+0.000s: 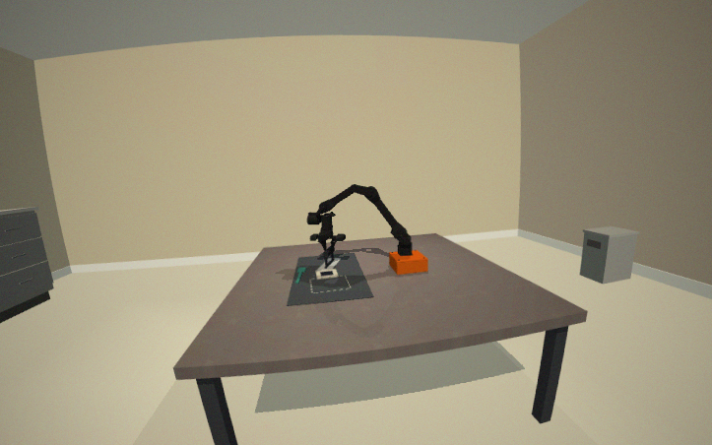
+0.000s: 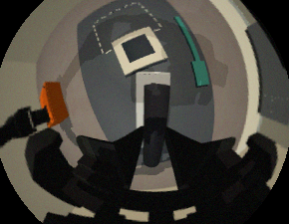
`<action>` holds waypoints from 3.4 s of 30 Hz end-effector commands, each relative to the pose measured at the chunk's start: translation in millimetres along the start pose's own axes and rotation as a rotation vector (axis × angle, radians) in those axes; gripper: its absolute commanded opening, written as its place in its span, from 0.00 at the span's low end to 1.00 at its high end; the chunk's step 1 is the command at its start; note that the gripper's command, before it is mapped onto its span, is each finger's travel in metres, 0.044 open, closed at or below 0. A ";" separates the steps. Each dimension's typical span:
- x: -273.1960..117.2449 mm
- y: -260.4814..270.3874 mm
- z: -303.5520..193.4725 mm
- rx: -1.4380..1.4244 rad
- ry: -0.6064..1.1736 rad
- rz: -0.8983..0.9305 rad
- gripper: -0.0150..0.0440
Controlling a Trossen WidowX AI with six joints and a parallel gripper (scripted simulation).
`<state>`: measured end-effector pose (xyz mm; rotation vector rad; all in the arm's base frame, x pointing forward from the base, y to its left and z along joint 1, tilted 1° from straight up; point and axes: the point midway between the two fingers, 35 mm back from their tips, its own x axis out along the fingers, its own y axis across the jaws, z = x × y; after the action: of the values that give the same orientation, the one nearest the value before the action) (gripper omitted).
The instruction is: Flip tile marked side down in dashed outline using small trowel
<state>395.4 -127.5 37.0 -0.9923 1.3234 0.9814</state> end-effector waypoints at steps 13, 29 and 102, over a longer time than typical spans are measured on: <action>1.2 0.3 0.0 -0.401 0.001 0.003 0.47; 1.2 0.3 0.0 -0.401 0.001 0.003 0.71; -42.5 -3.9 -34.2 0.824 -0.198 -0.297 0.76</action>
<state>389.3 -163.4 82.8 -0.5106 1.2200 0.3047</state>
